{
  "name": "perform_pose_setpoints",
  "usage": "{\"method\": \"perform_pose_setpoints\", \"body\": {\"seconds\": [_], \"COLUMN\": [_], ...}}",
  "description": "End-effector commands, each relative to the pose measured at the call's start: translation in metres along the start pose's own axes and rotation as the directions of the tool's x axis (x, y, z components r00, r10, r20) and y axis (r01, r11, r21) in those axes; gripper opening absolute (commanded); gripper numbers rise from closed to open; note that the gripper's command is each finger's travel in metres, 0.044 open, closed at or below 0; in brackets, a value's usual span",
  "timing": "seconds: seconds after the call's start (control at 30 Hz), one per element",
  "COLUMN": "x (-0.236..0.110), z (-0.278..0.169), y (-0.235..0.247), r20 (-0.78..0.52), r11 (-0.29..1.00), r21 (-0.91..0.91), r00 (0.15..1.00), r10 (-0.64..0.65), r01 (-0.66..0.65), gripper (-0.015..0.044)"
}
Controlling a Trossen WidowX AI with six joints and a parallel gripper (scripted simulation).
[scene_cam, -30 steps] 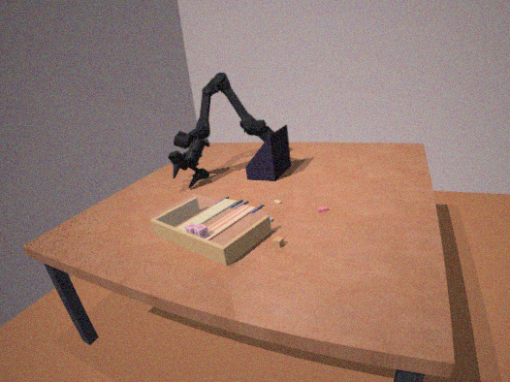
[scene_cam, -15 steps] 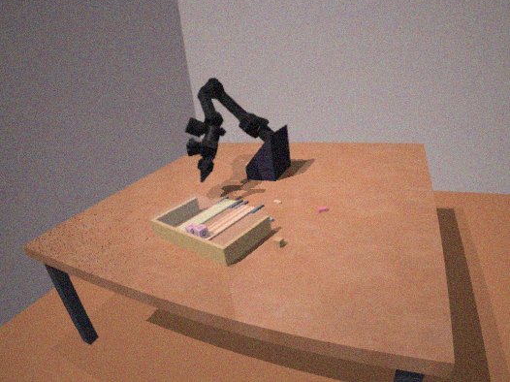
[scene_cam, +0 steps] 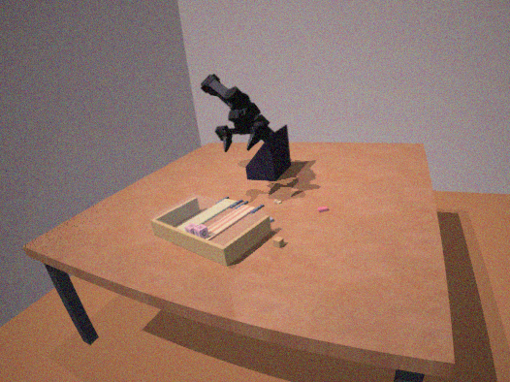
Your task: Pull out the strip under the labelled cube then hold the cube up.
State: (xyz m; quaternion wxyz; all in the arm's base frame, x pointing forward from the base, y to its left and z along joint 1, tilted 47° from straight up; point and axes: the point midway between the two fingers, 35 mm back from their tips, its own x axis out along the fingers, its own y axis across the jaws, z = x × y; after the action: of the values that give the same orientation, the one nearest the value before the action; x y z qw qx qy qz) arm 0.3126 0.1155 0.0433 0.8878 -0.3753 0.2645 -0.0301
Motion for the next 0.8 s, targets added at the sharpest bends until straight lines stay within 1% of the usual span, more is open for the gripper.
{"method": "perform_pose_setpoints", "body": {"seconds": [0.0, 0.6, 0.67, 0.77], "x": [-0.005, -0.005, 0.000, 0.021], "z": [0.000, 0.000, 0.001, 0.004], "y": [0.004, 0.004, 0.006, 0.014], "r20": [0.009, 0.009, -0.015, -0.119], "r11": [0.998, 0.998, 0.999, 1.000], "r21": [-0.055, -0.055, -0.049, -0.020], "r00": [1.000, 1.000, 1.000, 0.993], "r10": [-0.019, -0.019, -0.016, -0.006], "r01": [0.020, 0.020, 0.015, 0.004], "gripper": [0.0400, 0.0400, 0.0348, 0.0269]}}
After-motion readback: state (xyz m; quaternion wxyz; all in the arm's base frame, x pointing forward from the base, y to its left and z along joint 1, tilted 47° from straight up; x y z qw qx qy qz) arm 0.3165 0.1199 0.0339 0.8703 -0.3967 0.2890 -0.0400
